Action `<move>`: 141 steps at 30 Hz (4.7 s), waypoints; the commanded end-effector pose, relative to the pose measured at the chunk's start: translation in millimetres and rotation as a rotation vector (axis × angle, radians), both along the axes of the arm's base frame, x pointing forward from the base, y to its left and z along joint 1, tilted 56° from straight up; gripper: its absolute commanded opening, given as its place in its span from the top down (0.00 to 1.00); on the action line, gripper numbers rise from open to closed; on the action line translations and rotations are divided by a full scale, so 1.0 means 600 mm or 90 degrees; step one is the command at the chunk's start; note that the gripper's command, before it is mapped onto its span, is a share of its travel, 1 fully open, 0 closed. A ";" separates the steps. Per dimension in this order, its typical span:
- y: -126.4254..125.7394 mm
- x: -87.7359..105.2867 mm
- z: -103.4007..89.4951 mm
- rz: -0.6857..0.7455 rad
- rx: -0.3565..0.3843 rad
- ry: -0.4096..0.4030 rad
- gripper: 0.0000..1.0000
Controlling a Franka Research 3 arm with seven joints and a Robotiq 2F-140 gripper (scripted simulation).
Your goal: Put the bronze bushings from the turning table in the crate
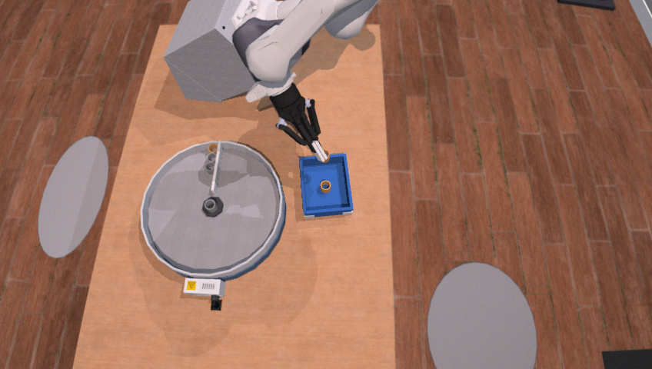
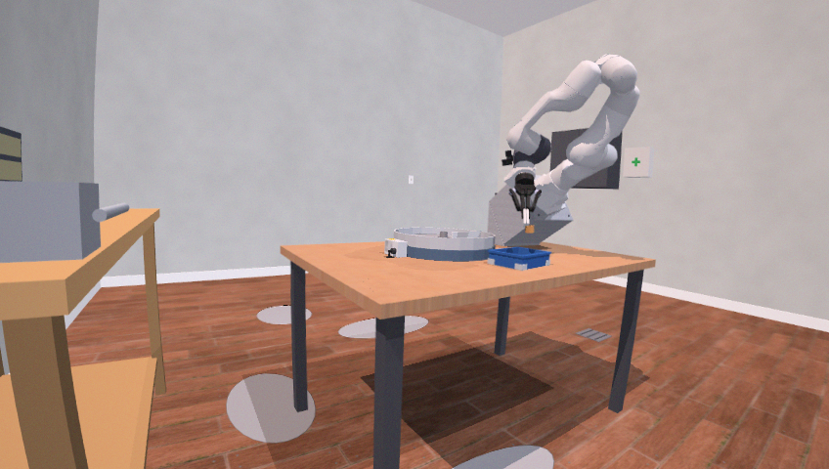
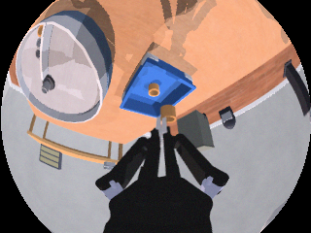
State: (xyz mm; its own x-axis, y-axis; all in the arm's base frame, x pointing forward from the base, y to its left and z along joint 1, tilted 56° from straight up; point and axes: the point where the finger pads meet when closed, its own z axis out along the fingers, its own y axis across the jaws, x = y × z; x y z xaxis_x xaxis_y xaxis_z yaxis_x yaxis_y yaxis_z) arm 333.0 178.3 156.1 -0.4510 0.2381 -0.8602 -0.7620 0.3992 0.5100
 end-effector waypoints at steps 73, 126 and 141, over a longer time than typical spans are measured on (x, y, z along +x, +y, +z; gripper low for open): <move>0.093 0.012 -0.067 -0.003 0.001 0.003 1.00; 0.138 0.016 -0.098 -0.003 0.001 0.003 1.00; 0.138 0.016 -0.098 -0.003 0.001 0.003 1.00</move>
